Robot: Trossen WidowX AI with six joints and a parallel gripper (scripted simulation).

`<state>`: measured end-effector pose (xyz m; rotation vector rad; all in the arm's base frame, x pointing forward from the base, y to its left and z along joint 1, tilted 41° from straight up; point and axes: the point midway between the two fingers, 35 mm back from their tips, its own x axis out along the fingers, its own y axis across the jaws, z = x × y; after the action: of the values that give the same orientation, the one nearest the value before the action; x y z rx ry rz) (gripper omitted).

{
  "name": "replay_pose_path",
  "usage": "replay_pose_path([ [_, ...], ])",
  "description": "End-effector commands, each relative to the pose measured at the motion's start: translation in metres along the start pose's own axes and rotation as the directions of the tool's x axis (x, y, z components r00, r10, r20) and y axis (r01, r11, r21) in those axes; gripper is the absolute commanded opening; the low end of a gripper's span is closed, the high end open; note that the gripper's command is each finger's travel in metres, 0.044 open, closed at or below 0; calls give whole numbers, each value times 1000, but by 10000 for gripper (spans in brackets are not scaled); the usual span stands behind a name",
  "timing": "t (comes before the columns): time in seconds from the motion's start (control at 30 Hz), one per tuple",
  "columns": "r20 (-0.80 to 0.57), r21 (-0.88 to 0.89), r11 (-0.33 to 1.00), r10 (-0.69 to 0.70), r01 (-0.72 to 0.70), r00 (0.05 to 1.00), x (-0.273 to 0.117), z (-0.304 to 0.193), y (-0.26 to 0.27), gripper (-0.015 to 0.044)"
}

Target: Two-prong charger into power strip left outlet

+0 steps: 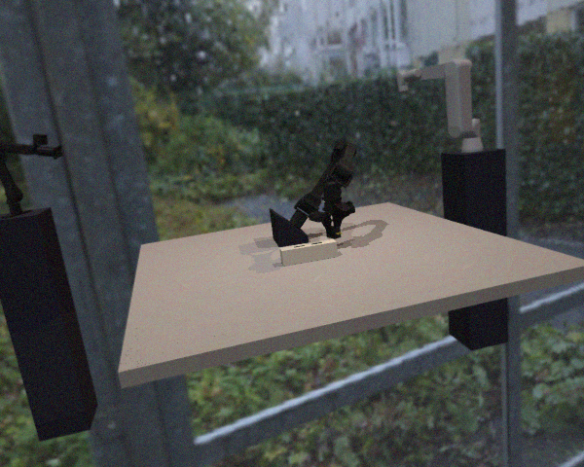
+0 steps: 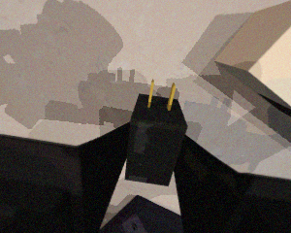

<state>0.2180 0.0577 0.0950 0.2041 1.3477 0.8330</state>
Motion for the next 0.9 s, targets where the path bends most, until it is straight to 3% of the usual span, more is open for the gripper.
replay_pose_path([
  [0.0,-10,65,998,0,0,1000,6,-8,-13,0],
  [0.87,-5,380,925,25,-21,1000,36,-58,-65,0],
])
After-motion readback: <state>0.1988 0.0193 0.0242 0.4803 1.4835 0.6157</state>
